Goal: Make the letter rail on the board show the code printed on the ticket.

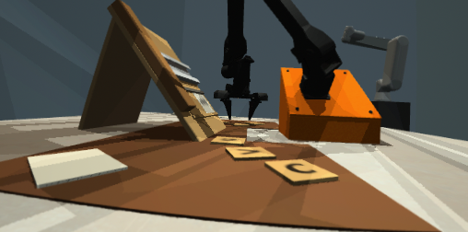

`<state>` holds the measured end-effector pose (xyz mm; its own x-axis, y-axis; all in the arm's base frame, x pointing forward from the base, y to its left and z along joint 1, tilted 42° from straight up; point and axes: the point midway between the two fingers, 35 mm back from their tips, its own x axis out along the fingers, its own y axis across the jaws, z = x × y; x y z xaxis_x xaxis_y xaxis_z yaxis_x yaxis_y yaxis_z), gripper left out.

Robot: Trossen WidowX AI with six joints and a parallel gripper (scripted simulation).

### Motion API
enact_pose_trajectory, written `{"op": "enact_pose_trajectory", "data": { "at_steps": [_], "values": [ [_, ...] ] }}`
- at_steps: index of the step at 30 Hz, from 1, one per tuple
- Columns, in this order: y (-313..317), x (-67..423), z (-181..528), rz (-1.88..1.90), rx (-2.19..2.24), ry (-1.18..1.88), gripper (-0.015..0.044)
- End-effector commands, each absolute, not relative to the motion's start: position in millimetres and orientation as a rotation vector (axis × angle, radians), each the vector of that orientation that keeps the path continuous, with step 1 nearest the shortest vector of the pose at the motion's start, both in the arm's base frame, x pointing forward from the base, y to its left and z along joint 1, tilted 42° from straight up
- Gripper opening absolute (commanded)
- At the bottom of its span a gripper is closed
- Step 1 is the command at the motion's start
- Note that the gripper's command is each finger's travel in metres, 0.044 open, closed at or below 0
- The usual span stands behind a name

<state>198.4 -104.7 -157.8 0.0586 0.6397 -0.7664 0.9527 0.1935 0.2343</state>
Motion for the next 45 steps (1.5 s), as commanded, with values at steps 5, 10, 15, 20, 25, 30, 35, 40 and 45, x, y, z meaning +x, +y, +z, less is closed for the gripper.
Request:
{"op": "enact_pose_trajectory", "data": {
  "at_steps": [5,10,15,20,25,30,35,40,45],
  "values": [
    [-93.1,197.5,-167.9,-0.489,1.538,1.669,0.0340],
    [-91.5,197.6,-169.8,-0.489,1.539,1.669,0.0340],
    [-91.5,197.6,-169.8,-0.489,1.539,1.669,0.0340],
    [-91.5,197.6,-169.8,-0.489,1.539,1.669,0.0340],
    [-91.5,197.6,-169.8,-0.489,1.539,1.669,0.0340],
    [-91.5,197.6,-169.8,-0.489,1.539,1.669,0.0340],
    [-91.5,197.6,-169.8,-0.489,1.539,1.669,0.0340],
    [-91.5,197.6,-169.8,-0.489,1.539,1.669,0.0340],
    [-91.5,197.6,-169.8,-0.489,1.539,1.669,0.0340]
  ]
}}
